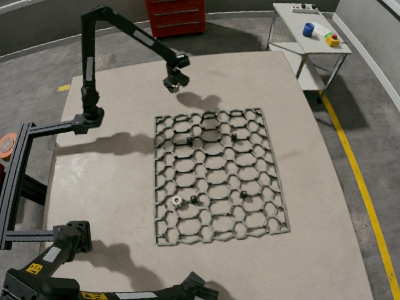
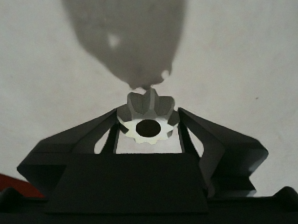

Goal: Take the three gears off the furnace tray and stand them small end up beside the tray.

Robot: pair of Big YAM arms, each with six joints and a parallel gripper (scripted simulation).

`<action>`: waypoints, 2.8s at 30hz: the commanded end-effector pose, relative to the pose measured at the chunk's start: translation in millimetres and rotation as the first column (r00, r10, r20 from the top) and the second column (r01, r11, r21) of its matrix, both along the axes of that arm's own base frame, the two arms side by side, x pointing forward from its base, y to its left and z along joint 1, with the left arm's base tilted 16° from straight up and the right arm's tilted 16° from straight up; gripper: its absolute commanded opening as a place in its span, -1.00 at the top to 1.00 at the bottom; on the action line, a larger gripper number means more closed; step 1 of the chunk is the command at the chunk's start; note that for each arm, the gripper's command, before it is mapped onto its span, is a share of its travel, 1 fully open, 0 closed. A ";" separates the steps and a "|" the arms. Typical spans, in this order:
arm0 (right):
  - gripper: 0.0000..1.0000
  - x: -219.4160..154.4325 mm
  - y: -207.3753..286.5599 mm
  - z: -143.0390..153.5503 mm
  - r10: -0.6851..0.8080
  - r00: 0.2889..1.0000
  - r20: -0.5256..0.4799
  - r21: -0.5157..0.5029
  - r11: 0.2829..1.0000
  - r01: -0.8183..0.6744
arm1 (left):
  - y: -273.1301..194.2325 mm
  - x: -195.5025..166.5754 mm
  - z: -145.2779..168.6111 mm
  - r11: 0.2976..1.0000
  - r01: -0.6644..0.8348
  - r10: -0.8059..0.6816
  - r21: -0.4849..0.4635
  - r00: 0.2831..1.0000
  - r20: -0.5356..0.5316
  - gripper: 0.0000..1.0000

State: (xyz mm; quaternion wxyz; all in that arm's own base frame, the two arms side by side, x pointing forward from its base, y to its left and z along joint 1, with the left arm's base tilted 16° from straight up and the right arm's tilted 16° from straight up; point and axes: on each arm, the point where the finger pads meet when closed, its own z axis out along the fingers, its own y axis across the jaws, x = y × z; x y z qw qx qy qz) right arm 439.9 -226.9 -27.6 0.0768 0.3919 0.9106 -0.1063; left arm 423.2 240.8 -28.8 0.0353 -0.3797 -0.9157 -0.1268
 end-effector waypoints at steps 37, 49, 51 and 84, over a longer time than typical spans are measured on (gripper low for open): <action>-0.07 24.8 -17.9 -14.2 0.017 0.998 0.060 -0.029 0.999 -0.016 | 13.5 20.3 -26.2 0.999 0.040 -0.040 0.014 0.999 0.025 -0.08; -1.00 15.3 0.6 -16.9 0.022 0.999 0.040 -0.017 1.000 -0.021 | 13.0 23.6 -12.5 0.999 0.032 -0.034 0.030 0.998 0.059 -0.08; -1.00 7.7 6.9 -16.9 0.022 1.000 0.022 -0.012 1.000 -0.021 | 12.8 23.2 -12.9 0.999 0.032 -0.034 0.030 0.998 0.058 -0.08; -0.73 33.7 99.6 0.7 -0.122 0.990 0.071 0.019 0.992 0.121 | -147.9 53.8 59.6 1.000 -0.009 0.006 0.010 0.945 0.326 -1.00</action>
